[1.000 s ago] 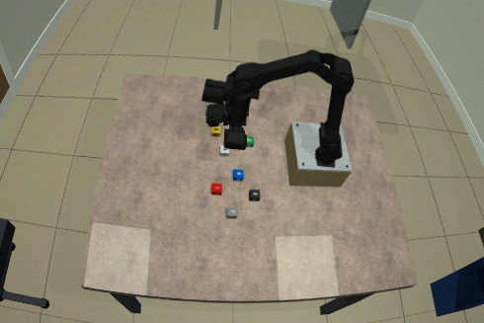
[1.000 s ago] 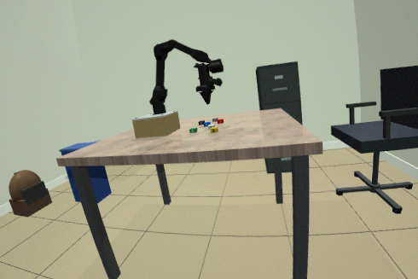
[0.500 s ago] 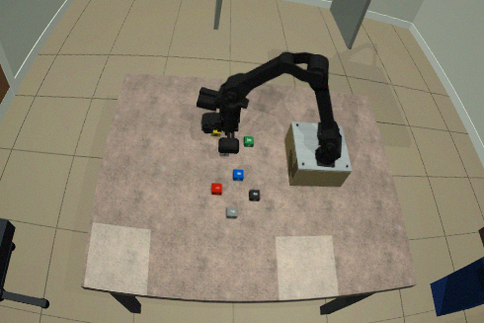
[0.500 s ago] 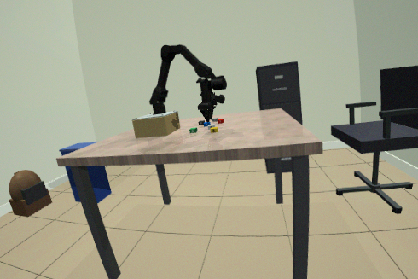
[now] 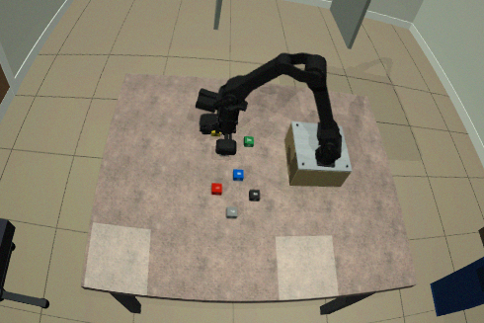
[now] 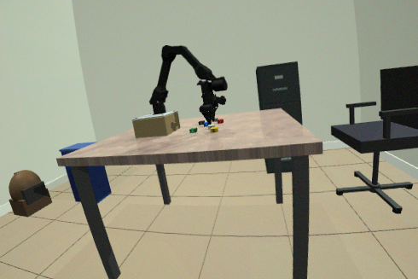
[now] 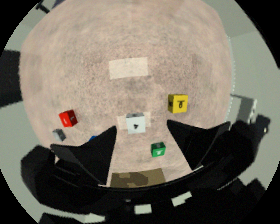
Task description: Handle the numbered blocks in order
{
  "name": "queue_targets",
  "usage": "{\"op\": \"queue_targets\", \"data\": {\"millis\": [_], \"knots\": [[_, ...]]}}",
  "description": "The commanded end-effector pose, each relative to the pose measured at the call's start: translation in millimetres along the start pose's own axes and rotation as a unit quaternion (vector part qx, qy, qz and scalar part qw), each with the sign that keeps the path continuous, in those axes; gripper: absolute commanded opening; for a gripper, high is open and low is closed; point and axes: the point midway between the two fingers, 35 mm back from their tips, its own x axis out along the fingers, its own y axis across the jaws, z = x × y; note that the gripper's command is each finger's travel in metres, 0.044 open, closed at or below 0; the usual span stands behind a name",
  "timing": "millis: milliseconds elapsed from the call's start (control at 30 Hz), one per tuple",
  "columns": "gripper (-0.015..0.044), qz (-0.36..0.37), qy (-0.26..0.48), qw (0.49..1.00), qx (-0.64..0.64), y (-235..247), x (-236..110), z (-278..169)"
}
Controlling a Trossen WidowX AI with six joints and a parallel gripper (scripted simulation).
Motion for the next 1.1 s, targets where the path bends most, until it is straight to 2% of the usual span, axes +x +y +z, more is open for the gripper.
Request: {"op": "queue_targets", "data": {"millis": [0, 367, 733, 1067], "knots": [[0.04, 0.001, 0.003, 1.0, -0.002, 0.5, 7.7, -2.1], [0.04, 0.001, 0.003, 1.0, -0.002, 0.7, 23.3, -2.9], [0.012, 0.001, 0.003, 1.0, -0.002, 0.7, 23.3, -2.9], [0.012, 0.001, 0.003, 1.0, -0.002, 0.7, 23.3, -2.9]]}}
